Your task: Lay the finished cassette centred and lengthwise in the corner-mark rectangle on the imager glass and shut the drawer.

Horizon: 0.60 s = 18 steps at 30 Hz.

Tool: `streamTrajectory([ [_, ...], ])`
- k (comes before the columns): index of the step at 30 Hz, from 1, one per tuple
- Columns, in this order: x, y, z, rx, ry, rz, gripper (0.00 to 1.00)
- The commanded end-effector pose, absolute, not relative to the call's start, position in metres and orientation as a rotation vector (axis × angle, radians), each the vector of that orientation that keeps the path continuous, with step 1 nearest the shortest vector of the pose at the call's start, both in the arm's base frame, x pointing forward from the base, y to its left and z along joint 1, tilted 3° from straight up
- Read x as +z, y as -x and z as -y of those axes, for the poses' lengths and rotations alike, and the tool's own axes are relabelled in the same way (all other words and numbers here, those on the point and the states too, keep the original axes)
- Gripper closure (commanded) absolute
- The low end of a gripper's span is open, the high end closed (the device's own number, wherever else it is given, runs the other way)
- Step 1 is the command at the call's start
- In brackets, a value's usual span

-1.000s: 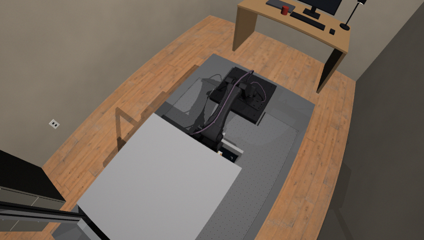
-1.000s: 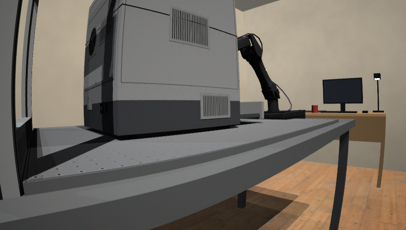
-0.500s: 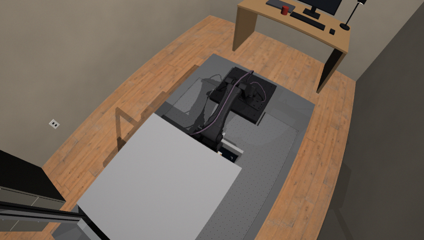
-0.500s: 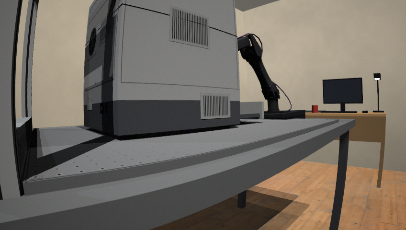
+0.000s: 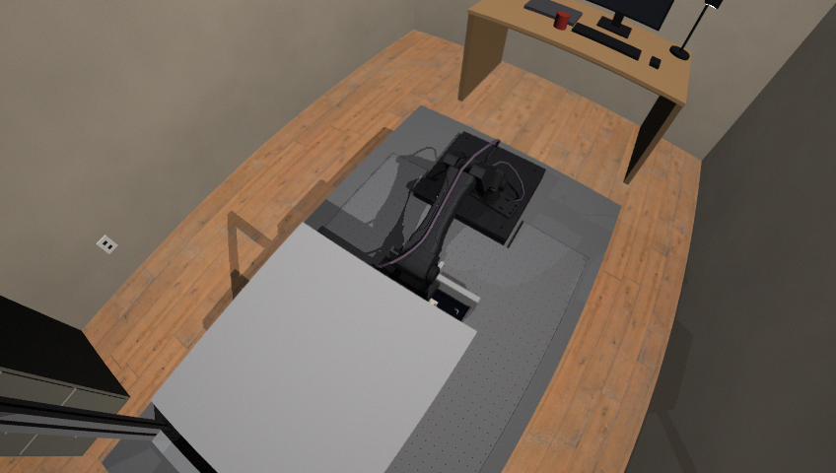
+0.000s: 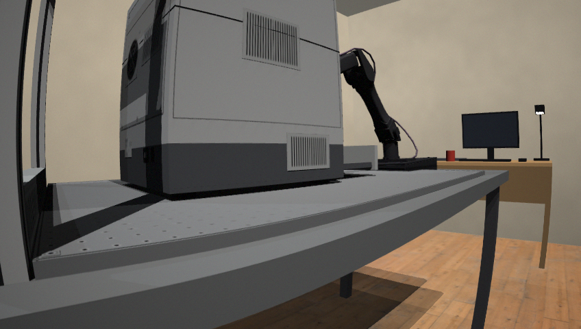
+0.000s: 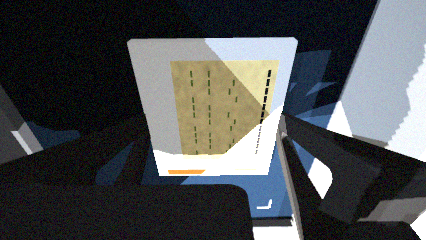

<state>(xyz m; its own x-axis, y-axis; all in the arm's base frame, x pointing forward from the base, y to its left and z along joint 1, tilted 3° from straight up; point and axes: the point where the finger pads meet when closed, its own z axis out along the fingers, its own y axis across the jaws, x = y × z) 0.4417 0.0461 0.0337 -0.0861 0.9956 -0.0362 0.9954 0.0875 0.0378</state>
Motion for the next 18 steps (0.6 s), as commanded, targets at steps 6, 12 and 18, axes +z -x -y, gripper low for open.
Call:
streamTrajectory([
  [6, 0.0330, -0.4436, -0.0451, 0.022, -2.076, -2.278, 1.00],
  [12, 0.0385, -0.4458, -0.0468, 0.031, -2.073, -2.269, 1.00],
  [18, 0.0387, -0.4458, -0.0468, 0.031, -2.073, -2.269, 1.00],
])
